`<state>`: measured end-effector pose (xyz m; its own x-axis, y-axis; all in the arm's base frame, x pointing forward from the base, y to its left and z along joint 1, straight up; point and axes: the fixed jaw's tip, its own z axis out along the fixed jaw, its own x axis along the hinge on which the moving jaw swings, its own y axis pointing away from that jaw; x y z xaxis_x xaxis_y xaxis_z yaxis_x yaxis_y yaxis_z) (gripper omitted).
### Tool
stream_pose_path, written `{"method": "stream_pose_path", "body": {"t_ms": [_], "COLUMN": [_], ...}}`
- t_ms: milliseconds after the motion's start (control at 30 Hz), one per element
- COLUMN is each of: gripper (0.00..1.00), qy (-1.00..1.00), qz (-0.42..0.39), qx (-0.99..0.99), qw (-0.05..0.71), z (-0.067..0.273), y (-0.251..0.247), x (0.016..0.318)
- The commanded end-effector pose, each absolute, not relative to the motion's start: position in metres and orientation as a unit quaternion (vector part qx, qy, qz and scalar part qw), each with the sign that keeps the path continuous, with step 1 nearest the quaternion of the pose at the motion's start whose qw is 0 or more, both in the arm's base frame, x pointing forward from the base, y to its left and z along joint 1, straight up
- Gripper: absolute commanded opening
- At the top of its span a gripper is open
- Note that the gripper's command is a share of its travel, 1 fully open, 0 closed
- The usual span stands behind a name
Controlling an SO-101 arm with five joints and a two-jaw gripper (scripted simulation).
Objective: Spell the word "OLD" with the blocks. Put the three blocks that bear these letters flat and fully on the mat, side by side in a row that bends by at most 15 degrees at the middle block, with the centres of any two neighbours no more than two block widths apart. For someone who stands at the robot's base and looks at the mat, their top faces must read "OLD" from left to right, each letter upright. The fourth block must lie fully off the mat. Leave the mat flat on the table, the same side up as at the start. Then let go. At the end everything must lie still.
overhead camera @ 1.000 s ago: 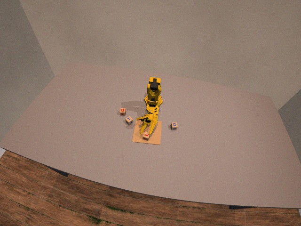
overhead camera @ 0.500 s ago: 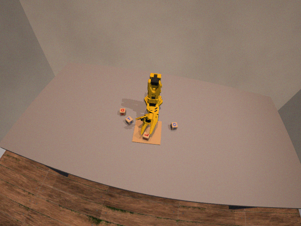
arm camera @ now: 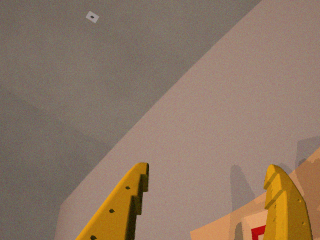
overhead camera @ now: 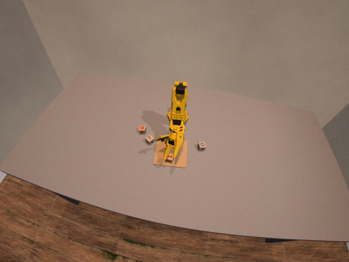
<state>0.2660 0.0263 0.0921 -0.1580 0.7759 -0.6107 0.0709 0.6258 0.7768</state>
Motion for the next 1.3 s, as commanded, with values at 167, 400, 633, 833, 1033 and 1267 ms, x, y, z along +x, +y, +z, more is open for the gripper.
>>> {"method": "stream_pose_path", "body": {"t_ms": [167,400,633,833,1033,1267], "gripper": [0.35,0.35,0.35,0.35,0.35,0.35], "qy": [0.711,0.764,0.801,0.825,0.841,0.859], "qz": [0.295,0.244,0.209,0.188,0.176,0.16], "qx": [0.292,0.269,0.248,0.234,0.224,0.211], "qw": [0.568,0.533,0.504,0.479,0.46,0.438], "z": [0.127,0.129,0.133,0.14,0.148,0.155], "y": [0.033,0.035,0.036,0.037,0.037,0.037], "x": [0.308,0.319,0.322,0.319,0.311,0.3]}}
